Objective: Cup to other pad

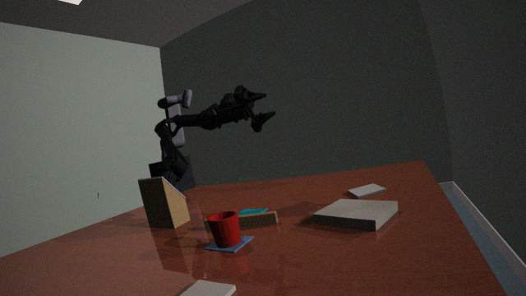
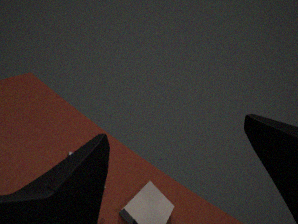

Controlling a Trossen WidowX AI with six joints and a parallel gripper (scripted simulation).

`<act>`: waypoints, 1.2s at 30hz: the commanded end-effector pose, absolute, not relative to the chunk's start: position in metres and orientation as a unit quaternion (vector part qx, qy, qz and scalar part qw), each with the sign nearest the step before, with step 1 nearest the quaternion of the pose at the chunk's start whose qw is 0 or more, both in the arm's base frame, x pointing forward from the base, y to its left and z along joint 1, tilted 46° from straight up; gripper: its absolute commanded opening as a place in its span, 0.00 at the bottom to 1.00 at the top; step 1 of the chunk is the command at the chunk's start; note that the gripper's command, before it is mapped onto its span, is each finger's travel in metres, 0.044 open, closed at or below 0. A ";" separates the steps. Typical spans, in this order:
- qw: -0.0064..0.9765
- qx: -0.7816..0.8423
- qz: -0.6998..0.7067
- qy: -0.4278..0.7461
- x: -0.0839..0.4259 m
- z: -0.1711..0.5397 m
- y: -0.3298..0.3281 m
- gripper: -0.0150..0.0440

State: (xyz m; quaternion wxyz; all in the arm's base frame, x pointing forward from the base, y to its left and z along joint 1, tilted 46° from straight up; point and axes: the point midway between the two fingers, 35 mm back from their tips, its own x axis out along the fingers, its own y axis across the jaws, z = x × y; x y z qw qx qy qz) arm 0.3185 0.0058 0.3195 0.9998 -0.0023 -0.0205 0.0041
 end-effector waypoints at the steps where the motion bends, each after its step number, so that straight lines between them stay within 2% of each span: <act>1: 1.000 -0.007 0.004 -0.015 0.320 0.318 0.005 0.89; 10: 0.951 -0.183 0.061 0.240 0.380 0.203 -0.030 0.50; 16: 0.877 -0.236 0.162 0.385 0.388 0.116 -0.060 0.50; 22: 0.802 -0.226 0.293 0.470 0.372 0.036 -0.084 0.50; 29: 0.739 -0.157 0.439 0.487 0.336 -0.036 -0.099 0.50; 36: 0.708 -0.063 0.543 0.447 0.299 -0.078 -0.099 0.50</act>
